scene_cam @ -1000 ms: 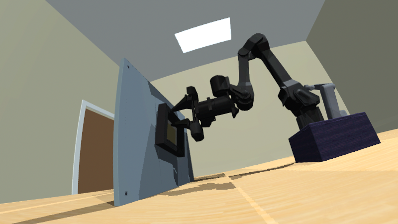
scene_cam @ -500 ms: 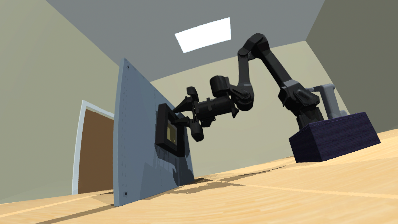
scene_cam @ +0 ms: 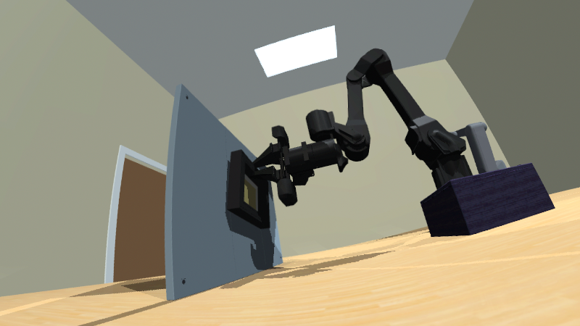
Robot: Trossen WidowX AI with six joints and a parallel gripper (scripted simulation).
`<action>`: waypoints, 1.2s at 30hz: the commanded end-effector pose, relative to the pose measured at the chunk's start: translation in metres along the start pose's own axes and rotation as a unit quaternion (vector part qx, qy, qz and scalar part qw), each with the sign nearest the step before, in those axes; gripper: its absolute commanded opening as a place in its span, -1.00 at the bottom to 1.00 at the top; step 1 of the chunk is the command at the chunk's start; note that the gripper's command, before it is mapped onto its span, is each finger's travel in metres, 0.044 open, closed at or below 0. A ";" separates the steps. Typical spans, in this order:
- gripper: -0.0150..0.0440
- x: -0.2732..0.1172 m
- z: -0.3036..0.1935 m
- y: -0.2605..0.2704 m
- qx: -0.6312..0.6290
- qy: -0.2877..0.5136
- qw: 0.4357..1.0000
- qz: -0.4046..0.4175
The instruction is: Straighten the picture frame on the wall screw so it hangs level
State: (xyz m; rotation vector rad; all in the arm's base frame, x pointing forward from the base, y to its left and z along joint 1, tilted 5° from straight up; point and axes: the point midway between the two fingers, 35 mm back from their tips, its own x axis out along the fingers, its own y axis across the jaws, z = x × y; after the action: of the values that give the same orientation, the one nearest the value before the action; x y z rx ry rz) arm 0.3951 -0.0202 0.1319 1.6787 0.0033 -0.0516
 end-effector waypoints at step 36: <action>-0.49 0.000 0.000 0.009 0.000 -0.001 1.000 -0.002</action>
State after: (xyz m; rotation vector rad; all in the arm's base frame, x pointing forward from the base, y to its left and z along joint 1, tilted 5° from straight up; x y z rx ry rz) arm 0.3957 -0.0203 0.1345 1.6795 0.0183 -0.0688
